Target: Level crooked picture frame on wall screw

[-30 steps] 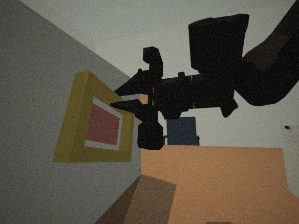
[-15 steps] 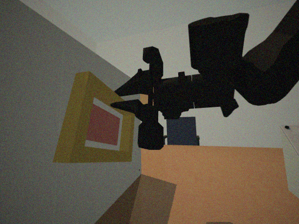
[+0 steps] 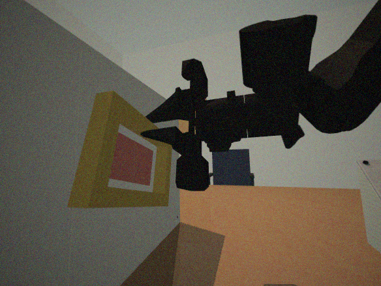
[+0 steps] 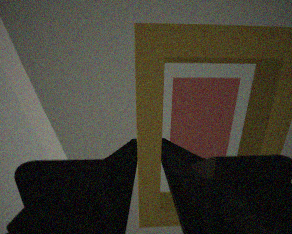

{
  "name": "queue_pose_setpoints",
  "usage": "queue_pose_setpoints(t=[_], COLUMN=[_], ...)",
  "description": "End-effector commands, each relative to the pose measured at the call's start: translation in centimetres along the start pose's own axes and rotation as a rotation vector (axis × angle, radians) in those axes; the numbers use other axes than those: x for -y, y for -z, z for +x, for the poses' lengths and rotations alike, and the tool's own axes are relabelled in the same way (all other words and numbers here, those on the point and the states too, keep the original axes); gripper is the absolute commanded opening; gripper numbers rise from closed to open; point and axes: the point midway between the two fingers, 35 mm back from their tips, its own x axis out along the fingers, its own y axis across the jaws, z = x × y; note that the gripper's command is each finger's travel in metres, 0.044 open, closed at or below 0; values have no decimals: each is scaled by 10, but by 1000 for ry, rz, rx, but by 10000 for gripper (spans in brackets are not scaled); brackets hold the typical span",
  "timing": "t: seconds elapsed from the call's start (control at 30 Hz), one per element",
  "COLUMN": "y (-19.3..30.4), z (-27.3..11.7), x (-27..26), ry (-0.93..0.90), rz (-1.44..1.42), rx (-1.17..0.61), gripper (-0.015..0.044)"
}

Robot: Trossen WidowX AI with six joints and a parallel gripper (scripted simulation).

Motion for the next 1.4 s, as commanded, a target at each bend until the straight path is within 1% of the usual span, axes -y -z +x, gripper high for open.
queue_pose_setpoints(t=[0.0, 1.37], y=[9, 13], z=[0, 0], x=[-7, -8], ry=[-24, -24], rz=[10, 10], rx=[-16, -16], gripper=[0, 0])
